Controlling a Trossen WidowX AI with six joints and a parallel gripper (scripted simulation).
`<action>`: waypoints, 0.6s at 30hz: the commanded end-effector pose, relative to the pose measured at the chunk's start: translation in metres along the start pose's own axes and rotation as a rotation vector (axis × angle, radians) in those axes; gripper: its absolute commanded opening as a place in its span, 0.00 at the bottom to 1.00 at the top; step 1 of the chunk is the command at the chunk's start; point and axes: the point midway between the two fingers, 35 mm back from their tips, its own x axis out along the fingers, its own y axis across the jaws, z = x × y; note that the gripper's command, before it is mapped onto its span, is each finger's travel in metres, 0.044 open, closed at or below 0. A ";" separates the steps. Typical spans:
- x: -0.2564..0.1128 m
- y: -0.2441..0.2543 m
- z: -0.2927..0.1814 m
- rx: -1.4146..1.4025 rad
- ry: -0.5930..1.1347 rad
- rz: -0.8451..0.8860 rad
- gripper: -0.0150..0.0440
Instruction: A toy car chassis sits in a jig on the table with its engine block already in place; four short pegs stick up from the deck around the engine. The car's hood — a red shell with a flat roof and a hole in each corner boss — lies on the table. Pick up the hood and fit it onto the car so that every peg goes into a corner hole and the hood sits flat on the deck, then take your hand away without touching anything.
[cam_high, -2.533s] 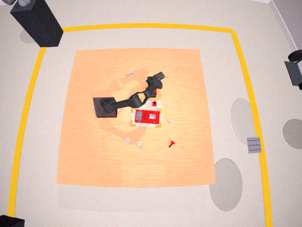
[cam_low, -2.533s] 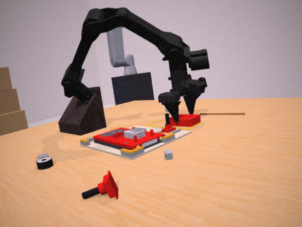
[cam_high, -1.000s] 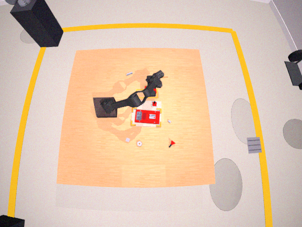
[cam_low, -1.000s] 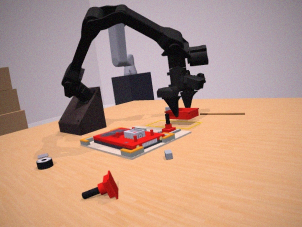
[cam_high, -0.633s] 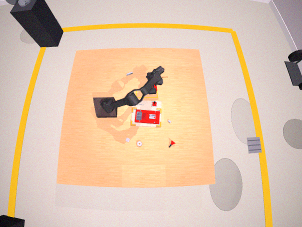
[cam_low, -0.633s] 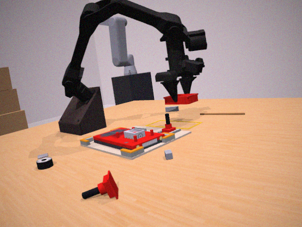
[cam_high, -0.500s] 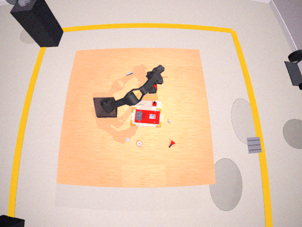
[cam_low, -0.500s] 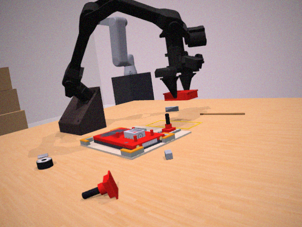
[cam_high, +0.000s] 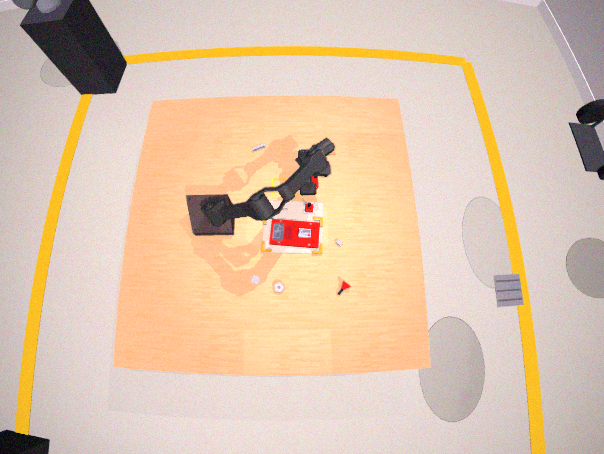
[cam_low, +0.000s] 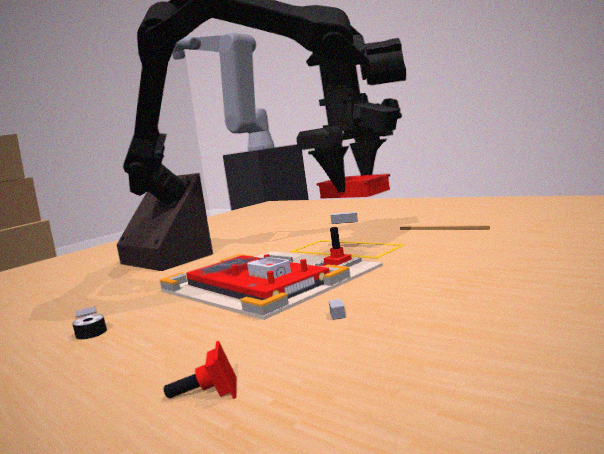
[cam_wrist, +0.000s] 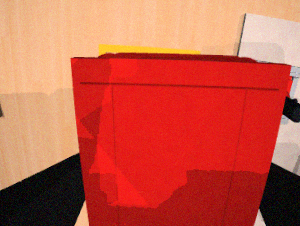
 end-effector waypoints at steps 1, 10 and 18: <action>-0.001 -0.027 0.005 0.015 0.000 0.002 0.25; -0.003 -0.085 0.009 0.048 0.000 0.007 0.25; -0.003 -0.133 0.005 0.069 0.005 0.008 0.25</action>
